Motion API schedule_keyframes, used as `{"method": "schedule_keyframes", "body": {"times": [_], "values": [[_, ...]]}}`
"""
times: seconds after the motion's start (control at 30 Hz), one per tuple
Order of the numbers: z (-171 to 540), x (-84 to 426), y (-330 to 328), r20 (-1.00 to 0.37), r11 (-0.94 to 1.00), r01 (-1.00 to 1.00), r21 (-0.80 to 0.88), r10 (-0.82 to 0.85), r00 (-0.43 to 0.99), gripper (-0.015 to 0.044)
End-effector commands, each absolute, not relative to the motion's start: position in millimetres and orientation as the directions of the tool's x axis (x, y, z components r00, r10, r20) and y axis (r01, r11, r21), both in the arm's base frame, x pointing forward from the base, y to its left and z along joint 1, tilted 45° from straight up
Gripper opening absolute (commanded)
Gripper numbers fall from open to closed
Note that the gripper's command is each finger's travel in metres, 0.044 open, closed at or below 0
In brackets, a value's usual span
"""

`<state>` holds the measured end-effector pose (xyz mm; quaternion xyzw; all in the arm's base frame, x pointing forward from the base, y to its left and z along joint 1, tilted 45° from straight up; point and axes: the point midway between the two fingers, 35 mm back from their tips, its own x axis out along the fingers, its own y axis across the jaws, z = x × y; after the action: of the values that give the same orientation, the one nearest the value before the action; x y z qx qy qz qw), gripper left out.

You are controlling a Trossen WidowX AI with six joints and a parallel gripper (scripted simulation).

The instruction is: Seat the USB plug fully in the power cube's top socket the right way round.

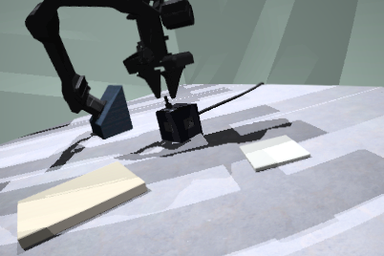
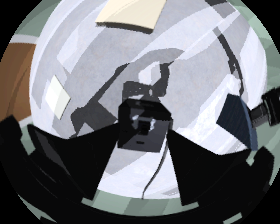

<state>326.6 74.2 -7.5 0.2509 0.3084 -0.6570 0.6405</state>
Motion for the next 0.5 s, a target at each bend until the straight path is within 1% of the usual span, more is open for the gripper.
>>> {"method": "schedule_keyframes", "body": {"times": [0.0, 0.2, 0.3, 0.47], "values": [[-7.3, 326.8, 74.4, -0.725, 0.011, 0.997, -0.083, -0.687, -0.053, 0.0178], [-7.3, 326.8, 74.4, -0.725, 0.011, 0.997, -0.083, -0.687, -0.053, 0.002], [-7.3, 326.8, 74.4, -0.725, 0.011, 0.997, -0.083, -0.687, -0.053, 0.0], [-7.3, 326.8, 74.4, -0.725, 0.011, 0.997, -0.083, -0.687, -0.053, 0.0]]}}
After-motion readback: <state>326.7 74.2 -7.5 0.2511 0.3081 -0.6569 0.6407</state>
